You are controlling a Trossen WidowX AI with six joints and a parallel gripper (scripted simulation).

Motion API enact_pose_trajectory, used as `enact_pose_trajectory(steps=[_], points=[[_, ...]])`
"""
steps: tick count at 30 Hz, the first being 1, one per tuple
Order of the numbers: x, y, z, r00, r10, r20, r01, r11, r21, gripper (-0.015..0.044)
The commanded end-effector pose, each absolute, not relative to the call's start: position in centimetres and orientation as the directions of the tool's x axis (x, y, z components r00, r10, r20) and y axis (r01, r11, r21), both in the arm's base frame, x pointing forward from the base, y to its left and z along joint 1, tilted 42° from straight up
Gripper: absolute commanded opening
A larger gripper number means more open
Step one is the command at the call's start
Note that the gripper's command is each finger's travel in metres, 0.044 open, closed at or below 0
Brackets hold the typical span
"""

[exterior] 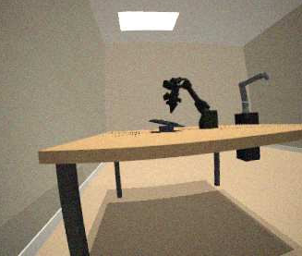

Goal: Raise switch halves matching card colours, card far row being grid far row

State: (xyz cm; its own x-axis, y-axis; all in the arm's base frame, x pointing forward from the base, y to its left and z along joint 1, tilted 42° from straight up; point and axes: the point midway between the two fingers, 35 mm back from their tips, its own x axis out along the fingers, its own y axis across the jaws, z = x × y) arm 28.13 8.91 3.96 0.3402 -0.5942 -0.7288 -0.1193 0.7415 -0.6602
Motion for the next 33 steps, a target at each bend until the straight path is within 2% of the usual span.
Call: enact_pose_trajectory(steps=[1,33], points=[[28.7,7.6,2.3,0.322,-0.602,-0.73,-0.116,0.741,-0.662,0.0],[29.9,5.4,-0.2,0.316,-0.606,-0.73,-0.115,0.739,-0.663,0.0]])
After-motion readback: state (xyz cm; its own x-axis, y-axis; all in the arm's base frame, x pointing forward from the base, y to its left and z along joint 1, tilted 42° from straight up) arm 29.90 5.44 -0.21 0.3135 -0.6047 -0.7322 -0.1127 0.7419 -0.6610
